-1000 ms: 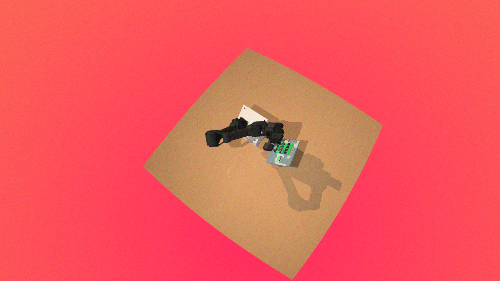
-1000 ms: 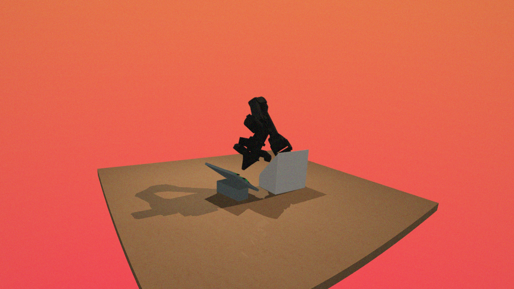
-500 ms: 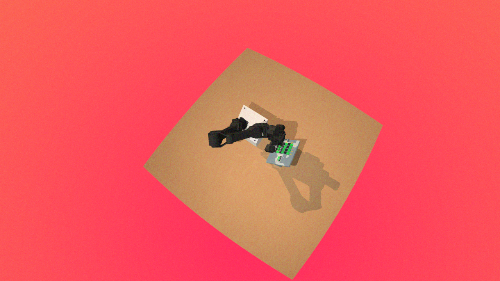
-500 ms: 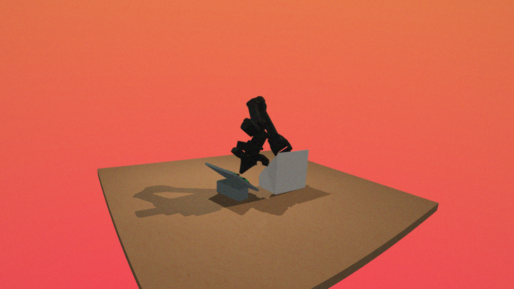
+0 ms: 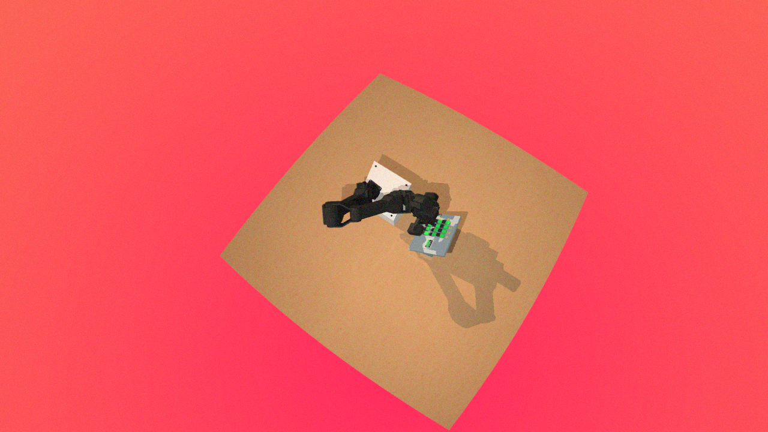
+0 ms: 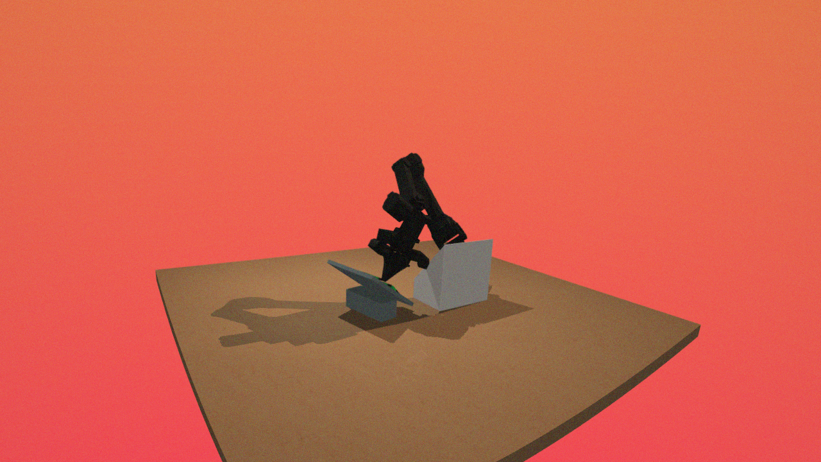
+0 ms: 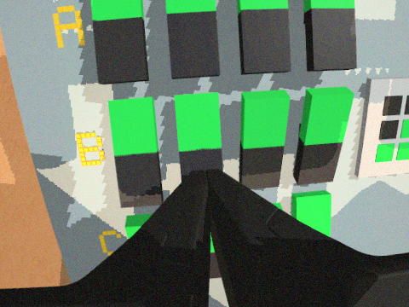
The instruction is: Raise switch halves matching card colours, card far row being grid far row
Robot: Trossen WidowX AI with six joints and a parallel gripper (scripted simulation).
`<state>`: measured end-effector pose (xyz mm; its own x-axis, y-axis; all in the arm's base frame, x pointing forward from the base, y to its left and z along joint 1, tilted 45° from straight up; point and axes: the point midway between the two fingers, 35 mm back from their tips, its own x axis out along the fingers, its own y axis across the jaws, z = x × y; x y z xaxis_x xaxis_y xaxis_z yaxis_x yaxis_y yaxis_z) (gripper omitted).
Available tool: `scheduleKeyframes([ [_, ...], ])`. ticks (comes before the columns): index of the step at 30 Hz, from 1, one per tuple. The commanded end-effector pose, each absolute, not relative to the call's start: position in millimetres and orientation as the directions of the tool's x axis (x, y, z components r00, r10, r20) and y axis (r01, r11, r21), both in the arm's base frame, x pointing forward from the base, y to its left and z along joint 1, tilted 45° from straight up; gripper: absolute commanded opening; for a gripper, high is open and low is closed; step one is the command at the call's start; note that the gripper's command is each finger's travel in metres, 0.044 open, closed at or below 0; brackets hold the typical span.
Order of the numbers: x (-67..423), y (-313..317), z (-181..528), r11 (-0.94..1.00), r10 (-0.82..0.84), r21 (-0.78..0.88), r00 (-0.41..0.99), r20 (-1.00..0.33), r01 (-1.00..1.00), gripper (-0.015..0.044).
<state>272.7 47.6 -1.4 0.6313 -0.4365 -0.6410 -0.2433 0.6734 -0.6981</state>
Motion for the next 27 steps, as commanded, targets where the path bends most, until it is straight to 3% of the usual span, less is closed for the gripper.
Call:
scheduleKeyframes([
  [1, 272.5, 47.8, -2.2, 0.672, -0.434, -0.697, 0.630, -0.644, -0.249, 0.0000],
  [27, 274.1, 46.5, -3.9, 0.672, -0.434, -0.697, 0.630, -0.644, -0.249, 0.0000],
])
